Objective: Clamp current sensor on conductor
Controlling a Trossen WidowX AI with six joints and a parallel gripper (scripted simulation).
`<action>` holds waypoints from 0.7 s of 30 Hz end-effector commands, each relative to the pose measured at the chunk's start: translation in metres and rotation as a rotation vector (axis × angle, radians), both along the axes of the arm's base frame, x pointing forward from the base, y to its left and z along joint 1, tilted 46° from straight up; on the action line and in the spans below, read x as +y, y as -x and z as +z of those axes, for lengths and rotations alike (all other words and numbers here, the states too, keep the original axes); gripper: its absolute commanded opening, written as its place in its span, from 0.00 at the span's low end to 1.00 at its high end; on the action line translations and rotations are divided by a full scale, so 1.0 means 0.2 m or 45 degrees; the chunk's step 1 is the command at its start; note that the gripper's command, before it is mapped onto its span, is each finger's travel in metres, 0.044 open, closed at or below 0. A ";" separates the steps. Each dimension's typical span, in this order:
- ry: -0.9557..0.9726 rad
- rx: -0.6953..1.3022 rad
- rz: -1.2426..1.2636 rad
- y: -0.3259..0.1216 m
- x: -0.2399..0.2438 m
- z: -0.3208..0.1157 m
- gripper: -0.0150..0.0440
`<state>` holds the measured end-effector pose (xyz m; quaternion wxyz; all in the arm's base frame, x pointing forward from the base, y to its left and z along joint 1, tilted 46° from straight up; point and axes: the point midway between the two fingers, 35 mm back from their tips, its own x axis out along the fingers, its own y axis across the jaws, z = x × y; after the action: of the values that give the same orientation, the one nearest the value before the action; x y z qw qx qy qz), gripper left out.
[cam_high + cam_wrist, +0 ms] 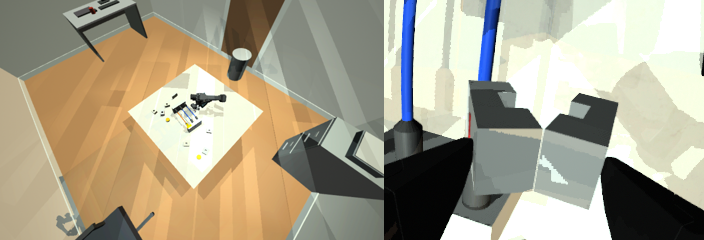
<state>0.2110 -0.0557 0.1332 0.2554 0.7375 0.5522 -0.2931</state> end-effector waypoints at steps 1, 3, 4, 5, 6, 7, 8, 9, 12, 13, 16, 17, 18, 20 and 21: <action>0.004 -0.029 -0.059 -0.03 -0.03 0.02 0.25; 0.006 -0.029 -0.060 -0.05 -0.04 0.02 0.25; 0.007 -0.029 -0.060 -0.07 -0.04 0.02 0.25; 0.008 -0.029 -0.060 -0.10 -0.05 0.02 0.25; 0.009 -0.029 -0.060 -0.12 -0.06 0.02 0.25; 0.010 -0.029 -0.061 -0.15 -0.07 0.02 0.25; 0.011 -0.030 -0.061 -0.17 -0.08 0.02 0.25; 0.012 -0.030 -0.061 -0.20 -0.08 0.02 0.25; 0.014 -0.031 -0.062 -0.28 -0.10 0.01 0.25; 0.015 -0.031 -0.062 -0.31 -0.11 0.01 0.25; 0.016 -0.033 -0.062 -0.39 -0.12 0.00 0.25; 0.017 -0.033 -0.062 -0.41 -0.13 0.00 0.25; 0.017 -0.034 -0.062 -0.44 -0.13 -0.01 0.25; 0.017 -0.035 -0.063 -0.50 -0.13 -0.02 0.25; 0.017 -0.036 -0.063 -0.52 -0.14 -0.02 0.25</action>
<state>0.2951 -0.0800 0.1301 0.2596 0.7502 0.5319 -0.2948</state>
